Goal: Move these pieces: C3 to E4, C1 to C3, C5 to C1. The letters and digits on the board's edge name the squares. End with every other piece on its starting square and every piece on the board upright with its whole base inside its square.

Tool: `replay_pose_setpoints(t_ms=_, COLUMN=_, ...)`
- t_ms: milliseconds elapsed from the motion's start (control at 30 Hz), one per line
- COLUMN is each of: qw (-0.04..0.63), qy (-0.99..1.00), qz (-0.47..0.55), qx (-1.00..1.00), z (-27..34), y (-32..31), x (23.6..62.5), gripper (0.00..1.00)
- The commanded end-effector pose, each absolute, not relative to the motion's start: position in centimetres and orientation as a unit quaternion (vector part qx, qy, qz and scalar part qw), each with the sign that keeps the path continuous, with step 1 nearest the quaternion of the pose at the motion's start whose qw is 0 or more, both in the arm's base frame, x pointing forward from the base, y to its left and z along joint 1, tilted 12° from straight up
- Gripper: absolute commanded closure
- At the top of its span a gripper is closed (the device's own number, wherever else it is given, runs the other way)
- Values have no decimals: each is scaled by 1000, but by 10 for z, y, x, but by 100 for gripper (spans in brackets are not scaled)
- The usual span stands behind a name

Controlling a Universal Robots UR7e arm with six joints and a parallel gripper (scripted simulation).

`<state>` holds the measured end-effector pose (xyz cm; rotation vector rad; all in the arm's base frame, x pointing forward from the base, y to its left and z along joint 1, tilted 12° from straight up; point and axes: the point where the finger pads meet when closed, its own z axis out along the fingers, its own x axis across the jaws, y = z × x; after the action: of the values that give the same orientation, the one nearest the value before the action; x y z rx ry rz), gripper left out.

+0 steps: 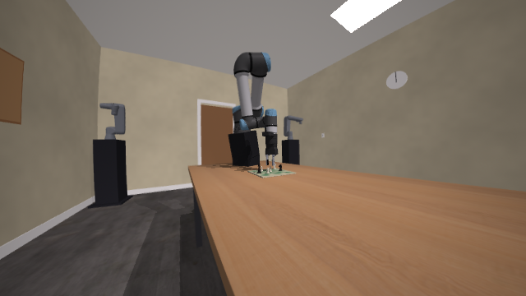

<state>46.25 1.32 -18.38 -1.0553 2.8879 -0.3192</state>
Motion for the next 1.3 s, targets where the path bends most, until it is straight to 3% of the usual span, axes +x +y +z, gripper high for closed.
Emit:
replay_pose_setpoints(t_ms=0, qw=26, qy=934, qz=-103, qx=-341, z=-185, y=13, x=463, gripper=32)
replay_pose_setpoints(t_ms=1267, qw=26, qy=934, qz=-103, qx=-341, z=-216, y=7, x=467, gripper=32)
